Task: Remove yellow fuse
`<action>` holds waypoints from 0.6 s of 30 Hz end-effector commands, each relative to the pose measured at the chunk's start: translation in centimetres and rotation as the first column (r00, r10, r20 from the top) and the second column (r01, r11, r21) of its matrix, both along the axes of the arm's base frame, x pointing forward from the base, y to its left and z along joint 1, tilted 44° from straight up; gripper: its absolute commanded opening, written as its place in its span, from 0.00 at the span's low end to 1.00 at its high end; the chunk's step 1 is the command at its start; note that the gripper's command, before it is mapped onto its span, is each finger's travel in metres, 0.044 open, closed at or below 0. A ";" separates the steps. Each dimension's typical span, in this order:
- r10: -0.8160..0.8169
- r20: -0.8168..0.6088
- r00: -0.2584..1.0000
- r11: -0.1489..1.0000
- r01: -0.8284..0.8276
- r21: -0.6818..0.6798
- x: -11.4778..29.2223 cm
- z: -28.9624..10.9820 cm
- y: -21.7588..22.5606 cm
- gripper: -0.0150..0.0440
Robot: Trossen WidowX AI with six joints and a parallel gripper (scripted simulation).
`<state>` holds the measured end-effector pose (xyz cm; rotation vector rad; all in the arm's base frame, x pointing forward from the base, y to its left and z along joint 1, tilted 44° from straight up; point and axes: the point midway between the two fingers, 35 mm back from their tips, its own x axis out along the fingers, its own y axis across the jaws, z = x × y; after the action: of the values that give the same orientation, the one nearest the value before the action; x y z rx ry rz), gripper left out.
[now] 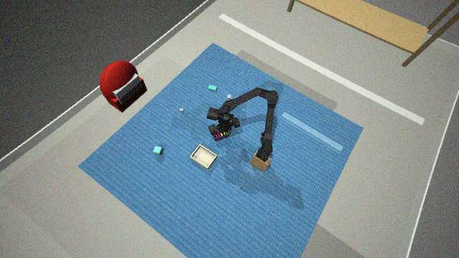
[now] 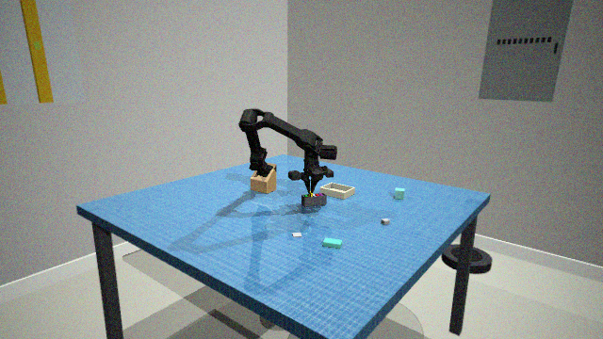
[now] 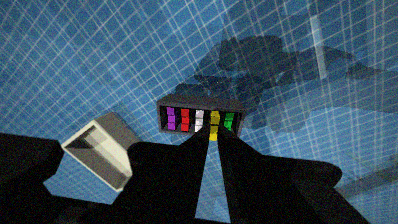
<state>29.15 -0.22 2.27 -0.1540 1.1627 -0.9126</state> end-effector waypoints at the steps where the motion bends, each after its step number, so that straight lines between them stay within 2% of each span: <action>1: -0.002 0.002 1.000 1.000 0.002 0.005 0.0 0.2 0.3 0.25; 18: -0.001 0.002 1.000 1.000 0.001 0.004 -0.1 0.8 0.9 0.25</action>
<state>29.09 0.39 2.92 -0.1554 1.1619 -0.9122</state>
